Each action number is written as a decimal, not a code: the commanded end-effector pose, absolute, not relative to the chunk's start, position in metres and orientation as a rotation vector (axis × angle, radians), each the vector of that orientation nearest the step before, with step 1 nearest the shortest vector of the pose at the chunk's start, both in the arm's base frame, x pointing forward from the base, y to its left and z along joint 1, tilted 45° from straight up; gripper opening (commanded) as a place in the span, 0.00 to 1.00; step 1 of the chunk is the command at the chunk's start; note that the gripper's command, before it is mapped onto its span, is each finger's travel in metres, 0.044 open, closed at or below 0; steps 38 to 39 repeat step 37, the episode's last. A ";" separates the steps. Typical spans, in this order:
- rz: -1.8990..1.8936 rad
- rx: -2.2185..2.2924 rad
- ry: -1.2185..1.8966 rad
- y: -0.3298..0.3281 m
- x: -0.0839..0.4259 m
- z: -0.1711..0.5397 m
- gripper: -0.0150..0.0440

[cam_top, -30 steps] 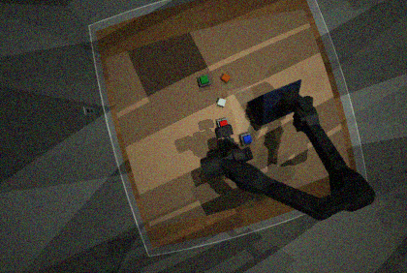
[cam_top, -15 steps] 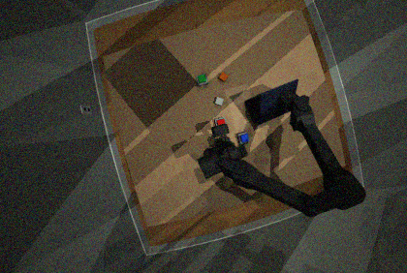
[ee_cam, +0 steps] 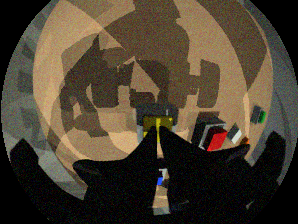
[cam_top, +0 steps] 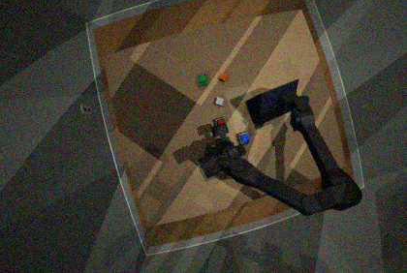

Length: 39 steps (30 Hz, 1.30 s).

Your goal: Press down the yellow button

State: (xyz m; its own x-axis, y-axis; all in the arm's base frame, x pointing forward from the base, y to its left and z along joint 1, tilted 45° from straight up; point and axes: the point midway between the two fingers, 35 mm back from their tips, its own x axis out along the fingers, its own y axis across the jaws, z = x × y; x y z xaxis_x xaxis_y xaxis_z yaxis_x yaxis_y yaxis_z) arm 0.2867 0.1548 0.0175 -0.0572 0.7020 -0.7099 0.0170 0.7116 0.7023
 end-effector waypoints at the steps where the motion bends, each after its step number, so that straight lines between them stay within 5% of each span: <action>1: 0.617 0.614 1.552 0.156 0.284 0.016 0.29; 21: 0.615 0.613 1.552 0.132 0.287 0.040 0.29; 35: 0.615 0.614 1.553 0.138 0.249 0.136 0.91; 39: 0.615 0.614 1.553 0.138 0.249 0.136 0.93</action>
